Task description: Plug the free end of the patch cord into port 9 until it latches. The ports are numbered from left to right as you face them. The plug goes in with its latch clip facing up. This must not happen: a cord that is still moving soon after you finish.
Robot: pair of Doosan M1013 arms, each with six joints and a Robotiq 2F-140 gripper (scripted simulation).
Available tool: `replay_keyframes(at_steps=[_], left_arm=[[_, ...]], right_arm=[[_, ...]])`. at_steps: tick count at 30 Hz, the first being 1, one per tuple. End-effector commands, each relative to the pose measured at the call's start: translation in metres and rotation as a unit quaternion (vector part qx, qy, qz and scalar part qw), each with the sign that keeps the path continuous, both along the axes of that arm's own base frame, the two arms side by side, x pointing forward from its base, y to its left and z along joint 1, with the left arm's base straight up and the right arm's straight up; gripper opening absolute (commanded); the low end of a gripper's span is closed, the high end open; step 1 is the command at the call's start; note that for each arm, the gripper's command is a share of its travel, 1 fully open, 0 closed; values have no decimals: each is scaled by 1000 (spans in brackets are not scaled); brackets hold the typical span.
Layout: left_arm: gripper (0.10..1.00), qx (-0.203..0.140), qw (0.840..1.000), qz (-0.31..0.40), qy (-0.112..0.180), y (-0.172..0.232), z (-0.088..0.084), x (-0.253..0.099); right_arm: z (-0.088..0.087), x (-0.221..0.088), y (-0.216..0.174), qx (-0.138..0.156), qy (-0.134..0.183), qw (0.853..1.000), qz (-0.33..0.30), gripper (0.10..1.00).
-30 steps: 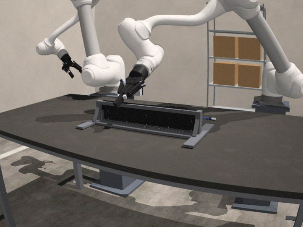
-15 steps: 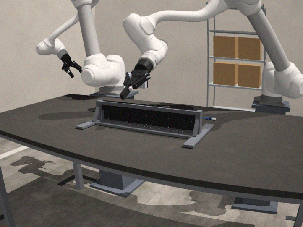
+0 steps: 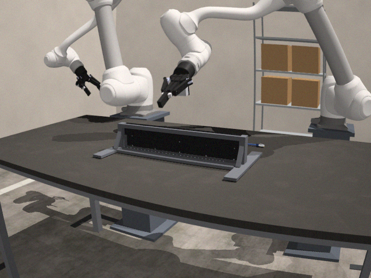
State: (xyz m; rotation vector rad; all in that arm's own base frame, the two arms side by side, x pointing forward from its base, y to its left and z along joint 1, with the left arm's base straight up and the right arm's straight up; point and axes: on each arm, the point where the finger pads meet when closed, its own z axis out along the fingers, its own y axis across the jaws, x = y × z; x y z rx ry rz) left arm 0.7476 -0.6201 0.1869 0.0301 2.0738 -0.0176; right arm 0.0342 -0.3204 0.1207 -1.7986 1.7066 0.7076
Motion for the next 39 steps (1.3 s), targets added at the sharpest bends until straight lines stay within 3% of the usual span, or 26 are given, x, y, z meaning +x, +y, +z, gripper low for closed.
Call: replay_keyframes(at_steps=[1, 7, 15, 24, 29, 31, 33, 39], left_arm=[[99, -1, 1000, 0, -1, 0, 2, -1], [99, 10, 1000, 1, 2, 7, 4, 1], [99, 69, 997, 5, 21, 45, 10, 7], [99, 207, 973, -8, 99, 134, 21, 9], [99, 264, 953, -28, 146, 173, 24, 2], [99, 264, 953, -28, 146, 173, 24, 2], [99, 300, 935, -50, 183, 199, 26, -6], [99, 346, 902, -95, 240, 234, 29, -22]], right_arm=[[0, 0, 0, 0, 0, 1000, 0, 1000], [0, 0, 0, 0, 0, 1000, 0, 1000], [0, 0, 0, 0, 0, 1000, 0, 1000], [0, 0, 0, 0, 0, 1000, 0, 1000], [0, 0, 0, 0, 0, 1000, 0, 1000], [0, 0, 0, 0, 0, 1000, 0, 1000], [0, 0, 0, 0, 0, 1000, 0, 1000], [0, 0, 0, 0, 0, 1000, 0, 1000]])
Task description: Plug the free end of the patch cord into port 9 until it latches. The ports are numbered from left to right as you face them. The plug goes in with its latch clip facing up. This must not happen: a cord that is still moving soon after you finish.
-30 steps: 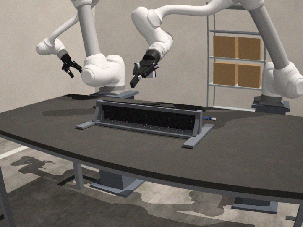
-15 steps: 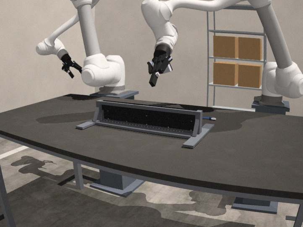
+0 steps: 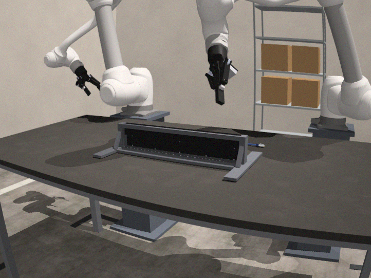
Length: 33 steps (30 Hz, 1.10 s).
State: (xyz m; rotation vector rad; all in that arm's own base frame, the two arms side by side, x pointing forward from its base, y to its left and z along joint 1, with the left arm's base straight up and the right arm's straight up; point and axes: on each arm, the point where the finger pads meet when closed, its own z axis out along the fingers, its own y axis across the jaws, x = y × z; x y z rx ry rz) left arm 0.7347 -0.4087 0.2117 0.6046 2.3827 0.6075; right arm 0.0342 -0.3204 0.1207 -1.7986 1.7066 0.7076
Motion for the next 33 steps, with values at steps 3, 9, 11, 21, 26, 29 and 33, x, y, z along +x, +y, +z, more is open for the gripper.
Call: replay_keyframes(at_steps=[3, 9, 11, 21, 26, 29, 33], left_arm=[[99, 53, 993, -42, 93, 38, 5, -19], [99, 74, 984, -78, 144, 56, 8, -33], [99, 88, 972, -114, 188, 70, 10, -48], [99, 100, 923, -232, 291, 95, 21, -89], [99, 98, 903, -274, 315, 99, 26, -101], [99, 92, 872, -336, 343, 103, 34, -120], [99, 82, 841, -395, 361, 104, 43, -136]], right_arm=[[0, 0, 0, 0, 0, 1000, 0, 1000], [0, 0, 0, 0, 0, 1000, 0, 1000], [0, 0, 0, 0, 0, 1000, 0, 1000], [0, 0, 0, 0, 0, 1000, 0, 1000], [0, 0, 0, 0, 0, 1000, 0, 1000], [0, 0, 0, 0, 0, 1000, 0, 1000], [0, 0, 0, 0, 0, 1000, 0, 1000]])
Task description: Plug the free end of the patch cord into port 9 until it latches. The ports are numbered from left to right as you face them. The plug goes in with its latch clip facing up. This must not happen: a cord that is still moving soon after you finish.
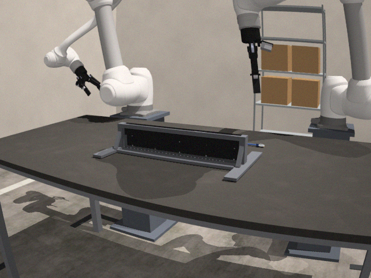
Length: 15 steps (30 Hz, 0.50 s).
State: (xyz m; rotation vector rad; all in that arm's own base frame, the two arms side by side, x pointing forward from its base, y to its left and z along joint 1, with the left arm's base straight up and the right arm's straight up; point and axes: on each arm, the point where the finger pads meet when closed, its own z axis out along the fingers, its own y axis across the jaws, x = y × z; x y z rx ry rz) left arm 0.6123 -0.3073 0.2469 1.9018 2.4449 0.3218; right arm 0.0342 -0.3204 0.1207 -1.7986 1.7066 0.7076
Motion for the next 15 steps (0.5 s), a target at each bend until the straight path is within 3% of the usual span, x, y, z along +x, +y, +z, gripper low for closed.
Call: replay_keyframes(at_steps=[1, 7, 15], left_arm=[[99, -23, 997, -66, 45, 2, 11, -18], [99, -52, 986, -136, 77, 1, 24, -36], [99, -59, 984, -150, 82, 0, 27, -40]], right_arm=[[0, 0, 0, 0, 0, 1000, 0, 1000], [0, 0, 0, 0, 0, 1000, 0, 1000], [0, 0, 0, 0, 0, 1000, 0, 1000]])
